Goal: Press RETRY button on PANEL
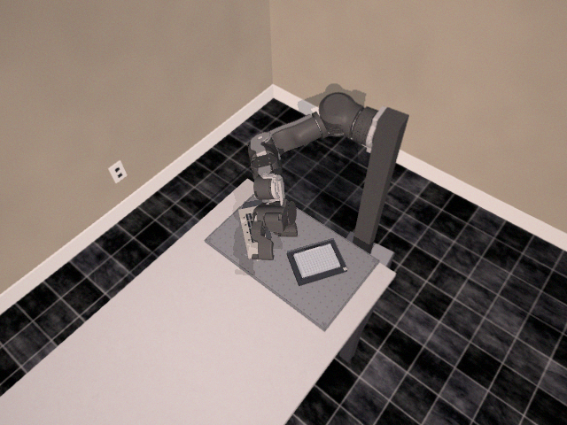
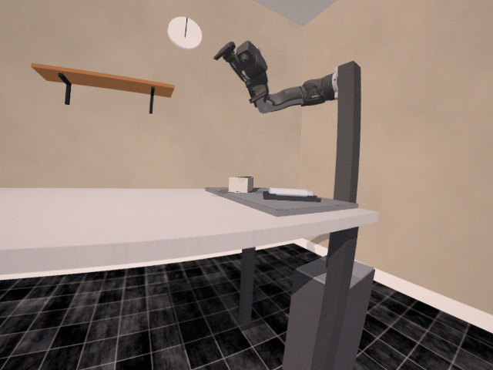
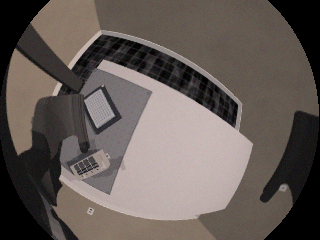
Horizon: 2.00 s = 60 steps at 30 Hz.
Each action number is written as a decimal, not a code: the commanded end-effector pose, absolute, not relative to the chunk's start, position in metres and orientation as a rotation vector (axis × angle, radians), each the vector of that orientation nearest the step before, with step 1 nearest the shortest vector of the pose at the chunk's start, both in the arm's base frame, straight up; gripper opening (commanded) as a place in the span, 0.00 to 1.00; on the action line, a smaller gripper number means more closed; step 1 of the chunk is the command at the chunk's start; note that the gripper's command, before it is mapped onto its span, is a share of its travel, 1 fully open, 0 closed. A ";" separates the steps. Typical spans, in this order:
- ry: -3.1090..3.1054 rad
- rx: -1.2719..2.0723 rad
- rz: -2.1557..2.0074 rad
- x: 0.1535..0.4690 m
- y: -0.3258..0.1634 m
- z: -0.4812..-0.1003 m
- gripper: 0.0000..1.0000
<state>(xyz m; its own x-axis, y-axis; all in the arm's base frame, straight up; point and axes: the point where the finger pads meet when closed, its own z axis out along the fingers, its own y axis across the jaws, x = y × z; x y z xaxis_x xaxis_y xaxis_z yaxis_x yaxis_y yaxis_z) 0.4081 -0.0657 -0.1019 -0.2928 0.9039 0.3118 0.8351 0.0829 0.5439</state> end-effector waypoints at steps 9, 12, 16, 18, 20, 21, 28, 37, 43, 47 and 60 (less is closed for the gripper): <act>2.229 1.798 1.003 0.408 -0.066 -0.100 1.00; 2.229 1.798 1.003 0.408 -0.066 -0.100 1.00; 2.229 1.798 1.003 0.408 -0.066 -0.100 1.00; 2.229 1.798 1.003 0.408 -0.066 -0.100 1.00; 2.229 1.798 1.003 0.408 -0.066 -0.100 1.00; 2.229 1.798 1.003 0.408 -0.066 -0.100 1.00; 2.229 1.798 1.003 0.408 -0.066 -0.100 1.00; 2.229 1.798 1.003 0.408 -0.066 -0.100 1.00; 2.229 1.798 1.003 0.408 -0.066 -0.100 1.00; 2.229 1.798 1.003 0.408 -0.066 -0.100 1.00; 2.473 1.655 0.727 0.384 -0.090 -0.129 1.00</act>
